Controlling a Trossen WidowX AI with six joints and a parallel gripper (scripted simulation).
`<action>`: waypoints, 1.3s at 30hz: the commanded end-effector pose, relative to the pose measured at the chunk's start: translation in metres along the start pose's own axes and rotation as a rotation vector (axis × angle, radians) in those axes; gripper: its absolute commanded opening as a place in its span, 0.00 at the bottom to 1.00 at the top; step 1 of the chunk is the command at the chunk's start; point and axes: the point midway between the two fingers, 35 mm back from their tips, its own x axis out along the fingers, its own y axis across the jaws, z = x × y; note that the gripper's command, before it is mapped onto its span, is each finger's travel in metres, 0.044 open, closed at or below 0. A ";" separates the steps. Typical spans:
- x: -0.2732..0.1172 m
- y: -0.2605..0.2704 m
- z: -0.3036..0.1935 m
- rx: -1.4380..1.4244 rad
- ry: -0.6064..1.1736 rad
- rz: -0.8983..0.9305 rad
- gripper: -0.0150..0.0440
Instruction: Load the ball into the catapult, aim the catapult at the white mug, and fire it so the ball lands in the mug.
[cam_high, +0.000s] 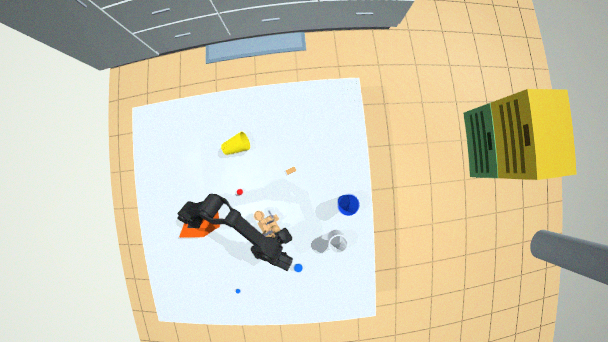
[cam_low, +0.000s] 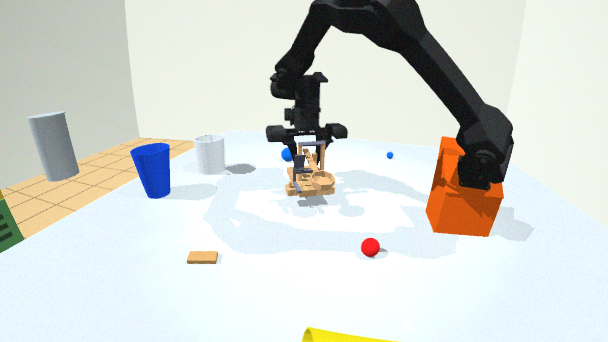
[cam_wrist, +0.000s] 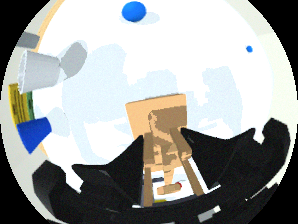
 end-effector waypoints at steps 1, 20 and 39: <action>0.004 -0.001 0.000 0.013 0.002 0.009 0.25; 0.025 0.001 0.000 0.001 0.001 0.000 0.25; -0.034 0.002 0.003 0.003 -0.003 -0.002 1.00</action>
